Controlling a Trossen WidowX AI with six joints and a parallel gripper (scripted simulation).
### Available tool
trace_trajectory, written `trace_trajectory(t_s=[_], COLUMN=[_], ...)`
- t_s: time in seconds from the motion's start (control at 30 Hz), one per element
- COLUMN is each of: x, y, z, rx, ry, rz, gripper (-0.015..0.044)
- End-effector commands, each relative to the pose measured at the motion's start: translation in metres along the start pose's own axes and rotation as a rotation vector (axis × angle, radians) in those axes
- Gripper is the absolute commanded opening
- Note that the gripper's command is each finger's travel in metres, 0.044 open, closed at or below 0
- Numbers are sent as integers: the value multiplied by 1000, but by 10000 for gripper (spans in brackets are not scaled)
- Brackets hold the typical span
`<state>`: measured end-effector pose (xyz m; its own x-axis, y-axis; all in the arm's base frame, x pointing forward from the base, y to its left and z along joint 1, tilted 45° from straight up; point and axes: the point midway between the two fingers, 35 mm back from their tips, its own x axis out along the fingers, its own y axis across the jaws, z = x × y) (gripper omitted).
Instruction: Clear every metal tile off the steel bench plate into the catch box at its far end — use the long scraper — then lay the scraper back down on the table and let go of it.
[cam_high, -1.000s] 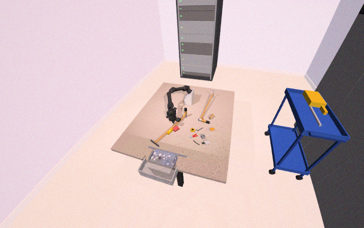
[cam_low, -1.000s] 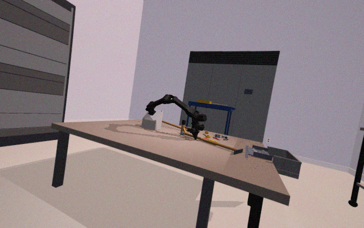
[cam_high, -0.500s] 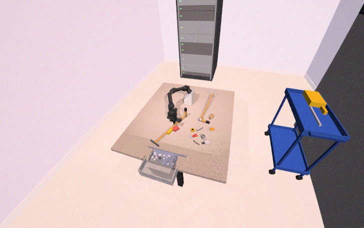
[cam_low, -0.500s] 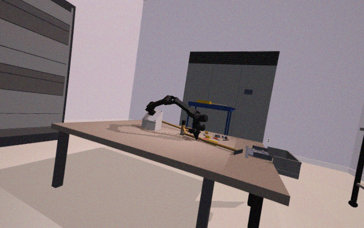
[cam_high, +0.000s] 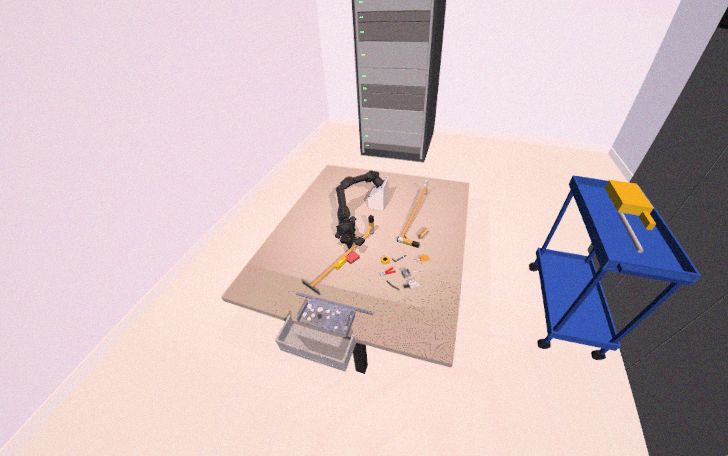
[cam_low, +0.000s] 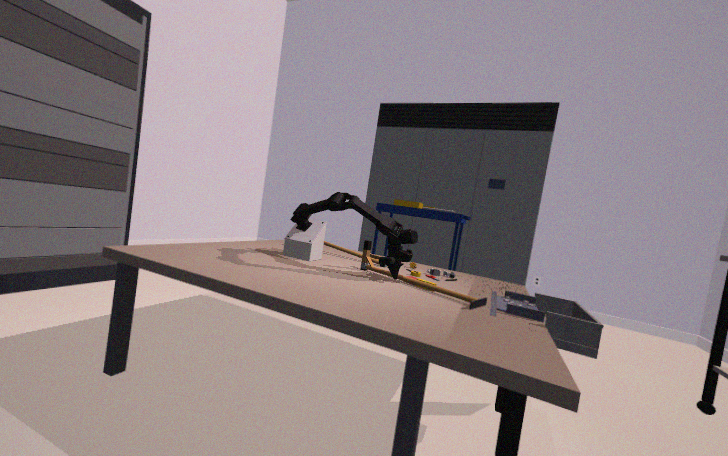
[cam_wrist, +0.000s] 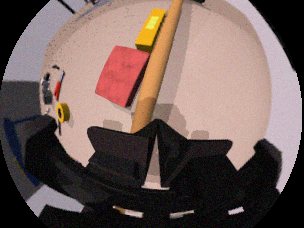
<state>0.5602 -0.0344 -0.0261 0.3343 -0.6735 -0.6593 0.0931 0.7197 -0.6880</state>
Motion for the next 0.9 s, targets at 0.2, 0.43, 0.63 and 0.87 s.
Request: trace_trajectory(t_s=[0.2, 0.43, 0.63, 0.87], x=[-3, -2, -2, -2], y=[14, 21, 27, 34], z=[4, 5, 6, 7], rx=[2, 2, 3, 3], ry=[-11, -11, -11, -12], rz=[8, 8, 8, 8], gripper=[0, 0, 0, 0])
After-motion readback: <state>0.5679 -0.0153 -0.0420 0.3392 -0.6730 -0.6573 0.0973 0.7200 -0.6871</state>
